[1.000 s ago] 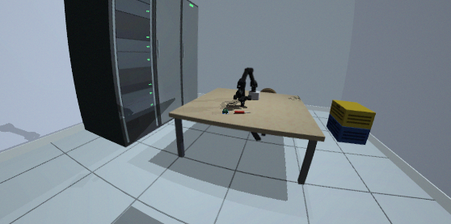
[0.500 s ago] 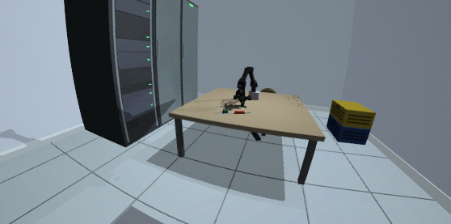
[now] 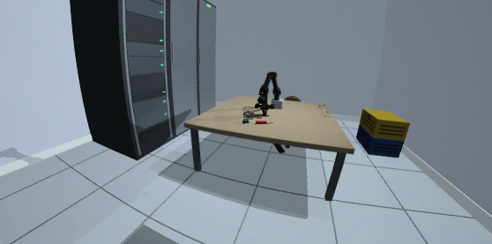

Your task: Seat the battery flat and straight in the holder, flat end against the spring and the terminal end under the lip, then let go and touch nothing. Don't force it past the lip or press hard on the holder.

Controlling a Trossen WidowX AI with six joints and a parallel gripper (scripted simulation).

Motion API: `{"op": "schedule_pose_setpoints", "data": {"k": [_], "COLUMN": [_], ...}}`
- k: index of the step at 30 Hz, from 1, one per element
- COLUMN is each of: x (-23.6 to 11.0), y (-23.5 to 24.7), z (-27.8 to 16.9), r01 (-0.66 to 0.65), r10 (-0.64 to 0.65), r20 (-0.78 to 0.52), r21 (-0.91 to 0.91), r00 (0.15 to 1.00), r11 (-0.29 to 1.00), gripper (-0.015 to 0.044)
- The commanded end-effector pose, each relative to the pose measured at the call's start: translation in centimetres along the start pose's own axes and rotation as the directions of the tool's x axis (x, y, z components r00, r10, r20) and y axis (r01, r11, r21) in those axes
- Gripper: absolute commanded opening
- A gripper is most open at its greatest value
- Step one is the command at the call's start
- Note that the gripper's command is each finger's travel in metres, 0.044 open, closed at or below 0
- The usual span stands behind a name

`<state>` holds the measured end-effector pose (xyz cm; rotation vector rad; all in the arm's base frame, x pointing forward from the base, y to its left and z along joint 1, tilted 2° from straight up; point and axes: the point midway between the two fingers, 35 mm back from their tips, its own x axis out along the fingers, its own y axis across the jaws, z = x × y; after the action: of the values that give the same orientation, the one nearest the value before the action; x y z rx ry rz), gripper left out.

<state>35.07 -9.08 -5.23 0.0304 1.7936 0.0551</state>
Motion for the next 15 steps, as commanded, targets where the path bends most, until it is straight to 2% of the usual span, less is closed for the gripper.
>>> {"op": "schedule_pose_setpoints", "data": {"k": [1,15], "x": [-0.14,0.08], "y": [0.02,0.06], "z": [0.39,0.06], "r01": [-0.002,0.001], "r10": [0.002,0.0], "r20": [0.037,0.074], "r21": [-0.007,-0.012], "r00": [0.999,0.997], "r11": [1.0,1.0], "gripper": [0.0067,0.0067]}}
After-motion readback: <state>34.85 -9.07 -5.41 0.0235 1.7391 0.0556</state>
